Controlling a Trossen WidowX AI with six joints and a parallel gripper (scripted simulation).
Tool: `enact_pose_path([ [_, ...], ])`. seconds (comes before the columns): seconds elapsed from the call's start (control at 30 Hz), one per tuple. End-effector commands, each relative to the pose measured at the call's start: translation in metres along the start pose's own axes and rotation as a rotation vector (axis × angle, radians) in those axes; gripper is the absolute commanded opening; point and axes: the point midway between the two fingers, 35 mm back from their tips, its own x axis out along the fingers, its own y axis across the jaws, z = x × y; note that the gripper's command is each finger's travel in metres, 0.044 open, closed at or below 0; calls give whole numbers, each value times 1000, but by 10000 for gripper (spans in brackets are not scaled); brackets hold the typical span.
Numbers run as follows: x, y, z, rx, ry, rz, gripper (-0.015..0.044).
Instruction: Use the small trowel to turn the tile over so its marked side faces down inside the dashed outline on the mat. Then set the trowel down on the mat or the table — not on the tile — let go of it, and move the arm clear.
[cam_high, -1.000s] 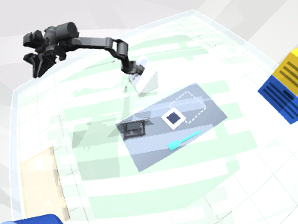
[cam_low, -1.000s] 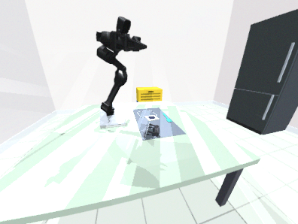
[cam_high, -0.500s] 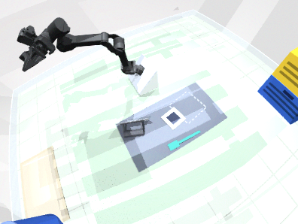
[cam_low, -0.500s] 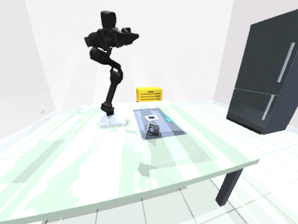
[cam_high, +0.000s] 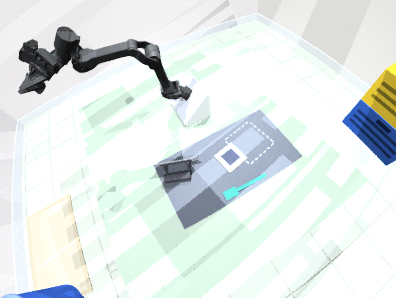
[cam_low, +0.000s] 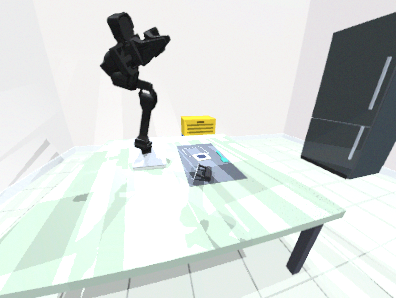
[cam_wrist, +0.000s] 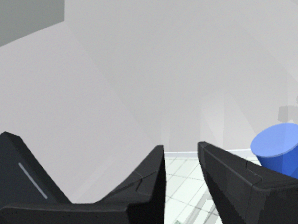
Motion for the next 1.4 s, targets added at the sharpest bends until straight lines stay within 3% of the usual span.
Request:
enact_pose_path([
  [0.0, -1, -16, 2, 50, -36, -13, 100],
  [0.7, 5, -72, -7, 274, -130, -42, 100],
  [1.37, 22, -124, -53, 423, -137, -162, 100],
])
